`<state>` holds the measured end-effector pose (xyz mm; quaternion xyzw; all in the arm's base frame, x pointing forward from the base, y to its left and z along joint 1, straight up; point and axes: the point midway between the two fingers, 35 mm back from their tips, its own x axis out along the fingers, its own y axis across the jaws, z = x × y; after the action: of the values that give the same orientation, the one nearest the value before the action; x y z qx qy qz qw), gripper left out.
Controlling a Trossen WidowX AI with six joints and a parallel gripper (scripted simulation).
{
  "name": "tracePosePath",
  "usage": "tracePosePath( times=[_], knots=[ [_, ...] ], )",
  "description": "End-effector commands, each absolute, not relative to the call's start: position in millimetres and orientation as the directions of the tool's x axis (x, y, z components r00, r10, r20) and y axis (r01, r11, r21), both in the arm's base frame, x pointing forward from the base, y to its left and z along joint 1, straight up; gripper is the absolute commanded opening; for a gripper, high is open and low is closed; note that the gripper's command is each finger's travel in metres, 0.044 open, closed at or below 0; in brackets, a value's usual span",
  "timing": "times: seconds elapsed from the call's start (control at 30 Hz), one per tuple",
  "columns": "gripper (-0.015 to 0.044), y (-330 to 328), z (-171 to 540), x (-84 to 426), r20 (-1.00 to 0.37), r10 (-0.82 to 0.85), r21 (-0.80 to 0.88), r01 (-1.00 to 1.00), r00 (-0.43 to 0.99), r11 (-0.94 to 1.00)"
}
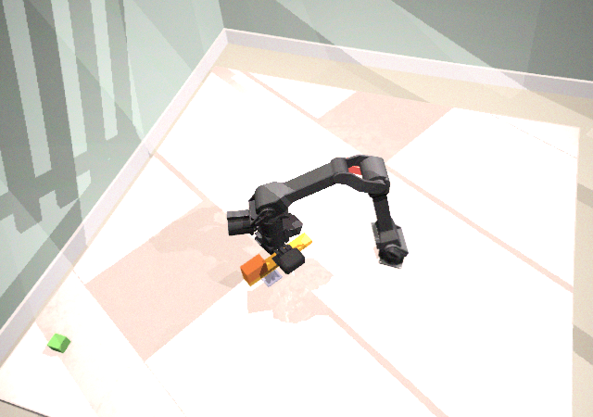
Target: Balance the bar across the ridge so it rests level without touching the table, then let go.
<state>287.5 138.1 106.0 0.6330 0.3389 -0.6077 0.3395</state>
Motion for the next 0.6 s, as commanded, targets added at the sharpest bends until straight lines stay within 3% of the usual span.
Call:
tracePosePath(
  times=[0.0, 0.27, 0.57],
  knots=[
    [0.0185, 138.1, 105.8, 287.5, -0.999, 0.016, 0.018, 0.842, 0.031, -0.540],
    [0.0185, 138.1, 105.8, 287.5, -0.999, 0.016, 0.018, 0.842, 0.031, -0.540],
    [0.0421, 138.1, 105.8, 287.5, -0.999, 0.016, 0.018, 0.842, 0.031, -0.540]
  ],
)
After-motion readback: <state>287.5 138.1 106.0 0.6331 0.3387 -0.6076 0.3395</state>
